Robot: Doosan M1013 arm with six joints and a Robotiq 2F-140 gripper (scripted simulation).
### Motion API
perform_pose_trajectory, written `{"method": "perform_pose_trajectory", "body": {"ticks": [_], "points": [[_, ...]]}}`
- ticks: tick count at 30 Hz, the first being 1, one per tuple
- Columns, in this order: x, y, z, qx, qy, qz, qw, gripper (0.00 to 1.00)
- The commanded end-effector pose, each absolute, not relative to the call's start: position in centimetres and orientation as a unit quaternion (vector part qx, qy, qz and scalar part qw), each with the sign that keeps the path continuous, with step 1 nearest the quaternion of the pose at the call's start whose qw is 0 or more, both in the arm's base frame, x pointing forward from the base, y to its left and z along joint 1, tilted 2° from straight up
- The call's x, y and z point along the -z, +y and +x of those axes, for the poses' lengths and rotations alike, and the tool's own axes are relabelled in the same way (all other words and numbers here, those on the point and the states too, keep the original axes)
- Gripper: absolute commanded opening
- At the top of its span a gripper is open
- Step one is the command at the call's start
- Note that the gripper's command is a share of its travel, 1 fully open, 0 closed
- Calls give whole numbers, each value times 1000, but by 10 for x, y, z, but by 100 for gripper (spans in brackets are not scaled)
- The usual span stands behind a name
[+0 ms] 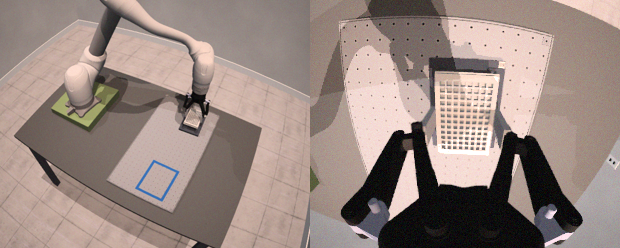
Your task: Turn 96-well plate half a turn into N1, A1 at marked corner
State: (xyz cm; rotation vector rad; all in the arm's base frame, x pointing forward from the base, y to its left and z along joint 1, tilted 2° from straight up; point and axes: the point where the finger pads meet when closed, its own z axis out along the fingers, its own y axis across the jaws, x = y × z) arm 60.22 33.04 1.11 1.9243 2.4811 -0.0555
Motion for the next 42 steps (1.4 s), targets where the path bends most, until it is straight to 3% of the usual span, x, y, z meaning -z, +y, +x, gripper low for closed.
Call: {"method": "perform_pose_trajectory", "body": {"ticks": [1,18,42], "points": [[-17,331,602,18,790,613,1,0],[-41,331,603,18,790,613,1,0],[-41,321,604,18,758,651,1,0]]}}
